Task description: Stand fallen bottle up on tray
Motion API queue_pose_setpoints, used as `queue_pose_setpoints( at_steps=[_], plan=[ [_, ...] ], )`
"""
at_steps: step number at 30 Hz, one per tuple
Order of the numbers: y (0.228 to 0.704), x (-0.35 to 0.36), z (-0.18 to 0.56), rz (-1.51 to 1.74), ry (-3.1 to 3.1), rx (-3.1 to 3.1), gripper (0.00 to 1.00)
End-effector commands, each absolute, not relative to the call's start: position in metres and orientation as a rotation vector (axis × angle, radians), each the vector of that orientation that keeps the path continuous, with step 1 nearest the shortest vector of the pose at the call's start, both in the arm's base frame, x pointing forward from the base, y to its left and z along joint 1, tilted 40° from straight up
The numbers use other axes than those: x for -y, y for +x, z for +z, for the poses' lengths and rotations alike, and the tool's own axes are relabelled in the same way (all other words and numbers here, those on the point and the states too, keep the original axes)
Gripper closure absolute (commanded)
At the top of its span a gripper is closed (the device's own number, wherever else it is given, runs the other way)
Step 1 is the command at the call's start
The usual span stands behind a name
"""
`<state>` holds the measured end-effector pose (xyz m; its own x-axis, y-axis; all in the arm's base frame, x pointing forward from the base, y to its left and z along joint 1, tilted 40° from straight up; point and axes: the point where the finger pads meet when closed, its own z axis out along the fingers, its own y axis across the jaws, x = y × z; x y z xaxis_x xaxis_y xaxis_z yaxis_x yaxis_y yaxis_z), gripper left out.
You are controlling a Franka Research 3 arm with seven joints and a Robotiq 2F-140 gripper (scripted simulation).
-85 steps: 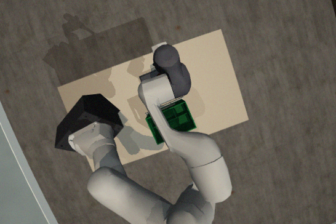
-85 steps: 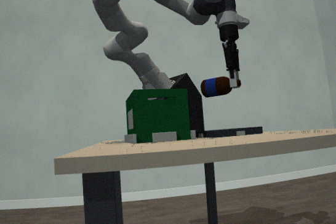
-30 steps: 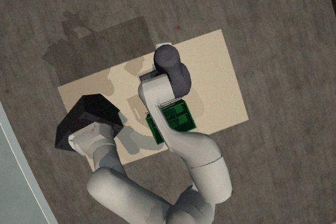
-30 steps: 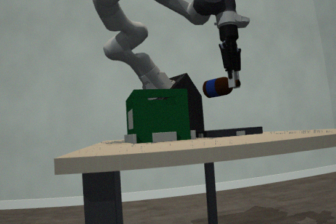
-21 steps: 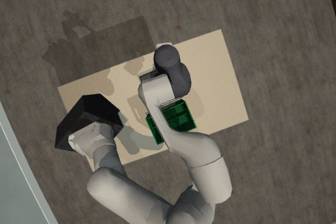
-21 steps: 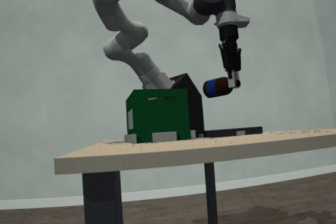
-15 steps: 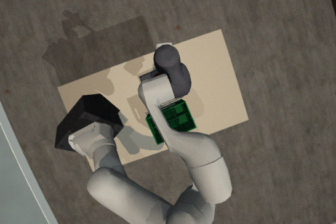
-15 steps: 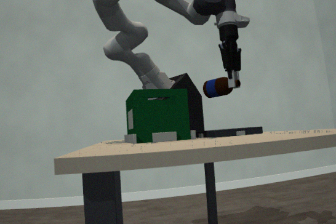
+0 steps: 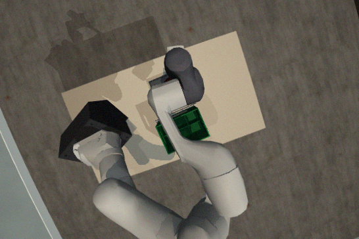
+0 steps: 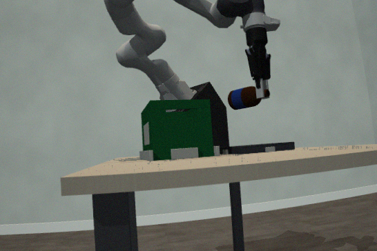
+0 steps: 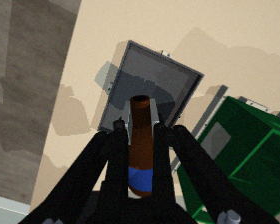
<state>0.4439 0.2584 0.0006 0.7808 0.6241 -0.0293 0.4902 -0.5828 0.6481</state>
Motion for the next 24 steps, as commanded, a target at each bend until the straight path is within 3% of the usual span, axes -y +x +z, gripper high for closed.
queue_pose_setpoints(
  at_steps=[1,24],
  plan=[
    [0.4423,-0.2614,0.001,0.272,2.317,-0.821,1.0],
    [0.4423,-0.2614,0.001,0.374,2.416,-0.544,1.0]
  ],
)
